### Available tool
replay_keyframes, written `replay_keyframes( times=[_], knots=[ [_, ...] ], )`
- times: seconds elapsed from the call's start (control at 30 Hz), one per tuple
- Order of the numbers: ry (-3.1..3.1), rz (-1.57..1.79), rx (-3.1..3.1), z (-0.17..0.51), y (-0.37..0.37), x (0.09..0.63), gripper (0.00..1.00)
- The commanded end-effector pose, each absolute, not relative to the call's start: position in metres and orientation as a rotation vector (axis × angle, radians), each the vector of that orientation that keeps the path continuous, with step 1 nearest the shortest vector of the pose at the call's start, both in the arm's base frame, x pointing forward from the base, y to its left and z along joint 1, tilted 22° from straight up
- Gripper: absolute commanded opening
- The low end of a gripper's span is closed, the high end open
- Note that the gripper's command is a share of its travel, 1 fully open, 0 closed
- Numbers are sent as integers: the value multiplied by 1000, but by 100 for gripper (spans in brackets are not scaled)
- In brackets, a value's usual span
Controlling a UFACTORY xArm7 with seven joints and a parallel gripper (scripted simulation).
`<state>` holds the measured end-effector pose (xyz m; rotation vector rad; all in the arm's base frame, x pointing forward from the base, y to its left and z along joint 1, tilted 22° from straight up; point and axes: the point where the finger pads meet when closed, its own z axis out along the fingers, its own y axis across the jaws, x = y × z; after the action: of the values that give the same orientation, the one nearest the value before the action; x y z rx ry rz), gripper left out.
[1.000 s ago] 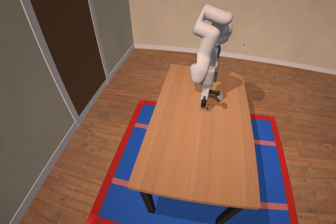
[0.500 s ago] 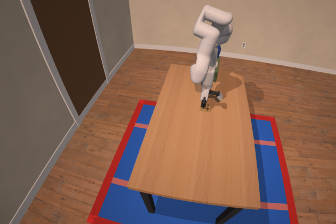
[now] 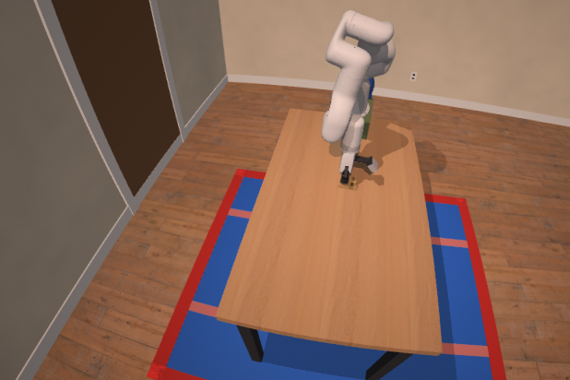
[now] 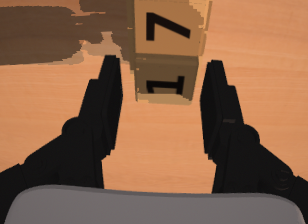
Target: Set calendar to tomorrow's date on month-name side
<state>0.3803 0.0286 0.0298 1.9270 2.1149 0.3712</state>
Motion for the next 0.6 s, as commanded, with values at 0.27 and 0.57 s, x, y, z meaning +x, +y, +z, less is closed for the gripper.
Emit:
replay_keyframes(
  times=[0.27, 0.57],
  knots=[
    [2109, 389, 1919, 23, 29, 385, 49],
    [2109, 390, 1919, 17, 29, 387, 49]
  ],
)
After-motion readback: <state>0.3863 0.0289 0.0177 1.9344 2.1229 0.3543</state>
